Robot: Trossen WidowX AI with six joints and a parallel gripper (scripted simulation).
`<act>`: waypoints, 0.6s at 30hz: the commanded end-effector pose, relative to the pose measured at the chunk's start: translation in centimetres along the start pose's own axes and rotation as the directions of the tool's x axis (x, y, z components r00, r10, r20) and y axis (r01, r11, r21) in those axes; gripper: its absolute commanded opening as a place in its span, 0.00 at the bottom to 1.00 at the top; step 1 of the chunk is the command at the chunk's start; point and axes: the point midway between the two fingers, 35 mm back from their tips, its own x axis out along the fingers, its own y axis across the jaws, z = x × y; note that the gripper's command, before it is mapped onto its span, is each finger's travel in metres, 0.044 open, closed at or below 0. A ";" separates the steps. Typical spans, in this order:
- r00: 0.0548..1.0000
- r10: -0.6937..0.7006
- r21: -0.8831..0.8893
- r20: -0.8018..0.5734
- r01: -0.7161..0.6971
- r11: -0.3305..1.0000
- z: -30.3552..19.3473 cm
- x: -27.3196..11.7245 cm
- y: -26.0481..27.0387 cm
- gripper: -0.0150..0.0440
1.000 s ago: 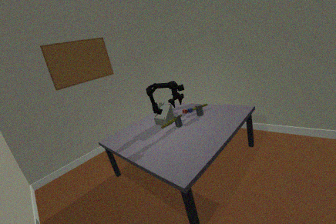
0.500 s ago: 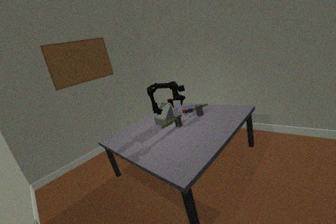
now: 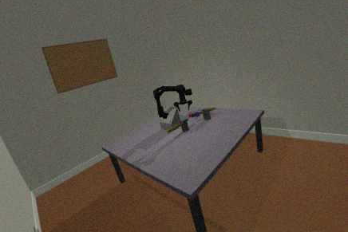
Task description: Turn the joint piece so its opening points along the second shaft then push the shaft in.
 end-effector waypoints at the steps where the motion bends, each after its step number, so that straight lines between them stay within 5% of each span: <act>1: 1.000 -0.011 0.118 0.016 0.009 0.993 0.0 0.1 0.2 1.00; 18: 0.997 -0.051 0.553 0.058 0.010 0.833 -0.1 0.7 0.3 1.00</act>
